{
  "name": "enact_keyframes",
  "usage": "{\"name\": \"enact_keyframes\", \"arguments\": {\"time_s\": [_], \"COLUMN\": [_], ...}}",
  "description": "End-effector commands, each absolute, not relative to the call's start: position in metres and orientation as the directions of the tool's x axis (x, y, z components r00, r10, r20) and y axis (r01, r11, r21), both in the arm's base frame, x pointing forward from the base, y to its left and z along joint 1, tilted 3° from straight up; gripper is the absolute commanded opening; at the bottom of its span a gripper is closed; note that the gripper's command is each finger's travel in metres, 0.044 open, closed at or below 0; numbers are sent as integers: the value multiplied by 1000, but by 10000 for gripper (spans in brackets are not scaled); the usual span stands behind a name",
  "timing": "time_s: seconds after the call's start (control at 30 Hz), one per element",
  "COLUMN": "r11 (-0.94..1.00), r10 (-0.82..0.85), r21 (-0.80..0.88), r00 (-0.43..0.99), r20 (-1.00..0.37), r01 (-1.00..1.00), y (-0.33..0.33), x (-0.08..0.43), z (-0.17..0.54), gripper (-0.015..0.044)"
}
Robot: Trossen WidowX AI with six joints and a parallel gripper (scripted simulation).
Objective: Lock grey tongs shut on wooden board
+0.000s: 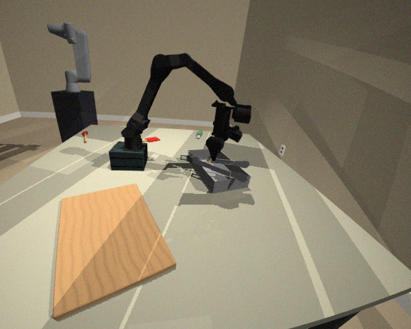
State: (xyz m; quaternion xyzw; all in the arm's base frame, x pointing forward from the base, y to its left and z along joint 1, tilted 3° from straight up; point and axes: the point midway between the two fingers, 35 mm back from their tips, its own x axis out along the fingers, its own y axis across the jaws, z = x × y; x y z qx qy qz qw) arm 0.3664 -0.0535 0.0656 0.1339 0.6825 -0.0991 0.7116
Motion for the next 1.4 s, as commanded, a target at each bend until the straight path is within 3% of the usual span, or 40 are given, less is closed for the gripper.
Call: {"name": "enact_keyframes", "arguments": {"time_s": [0.0,1.37], "r11": [943,943], "r10": [47,48], "r21": [59,60], "r00": [45,44], "r20": [-998,-998], "r01": [328,328], "y": [-52,-48], "x": [367,368], "z": [57,-11], "gripper": [440,440]}}
